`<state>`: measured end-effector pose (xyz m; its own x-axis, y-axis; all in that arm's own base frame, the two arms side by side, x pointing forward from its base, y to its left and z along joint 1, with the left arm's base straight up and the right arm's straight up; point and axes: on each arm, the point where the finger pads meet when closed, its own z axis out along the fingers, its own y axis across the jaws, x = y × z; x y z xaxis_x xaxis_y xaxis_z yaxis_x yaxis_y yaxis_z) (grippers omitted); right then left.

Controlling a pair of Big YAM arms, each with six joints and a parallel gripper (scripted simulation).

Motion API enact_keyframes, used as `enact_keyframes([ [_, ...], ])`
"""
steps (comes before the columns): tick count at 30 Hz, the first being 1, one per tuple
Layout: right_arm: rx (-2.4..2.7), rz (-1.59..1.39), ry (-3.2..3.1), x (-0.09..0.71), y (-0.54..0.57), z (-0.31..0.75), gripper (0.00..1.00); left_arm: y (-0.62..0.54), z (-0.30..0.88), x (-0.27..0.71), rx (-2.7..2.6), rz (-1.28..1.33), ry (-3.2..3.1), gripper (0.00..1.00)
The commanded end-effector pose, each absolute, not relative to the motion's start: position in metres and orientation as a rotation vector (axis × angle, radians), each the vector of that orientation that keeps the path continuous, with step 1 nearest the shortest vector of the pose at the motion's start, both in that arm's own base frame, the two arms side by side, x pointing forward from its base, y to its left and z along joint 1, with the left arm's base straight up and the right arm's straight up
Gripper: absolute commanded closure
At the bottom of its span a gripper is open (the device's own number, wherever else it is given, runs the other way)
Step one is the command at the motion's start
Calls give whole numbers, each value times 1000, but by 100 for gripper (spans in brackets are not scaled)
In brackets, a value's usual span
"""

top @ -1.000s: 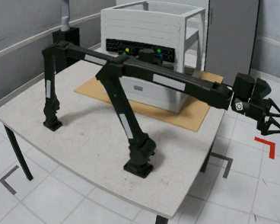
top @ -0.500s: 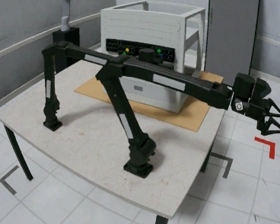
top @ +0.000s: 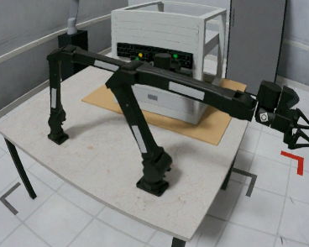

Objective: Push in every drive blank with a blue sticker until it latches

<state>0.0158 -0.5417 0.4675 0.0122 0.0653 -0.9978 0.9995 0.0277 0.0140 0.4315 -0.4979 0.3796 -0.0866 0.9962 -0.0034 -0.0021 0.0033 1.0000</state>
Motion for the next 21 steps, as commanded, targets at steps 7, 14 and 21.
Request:
enact_keyframes([
  [7,1189,-1189,1222,15,-545,501,0,-497,409,460,1102,1265,1294,100],
  [14,1189,-1189,1222,15,-545,501,0,-499,415,452,1099,1251,1287,100],
  [21,1189,-1189,1222,15,-545,501,0,-496,408,468,1104,1265,1293,100],
])
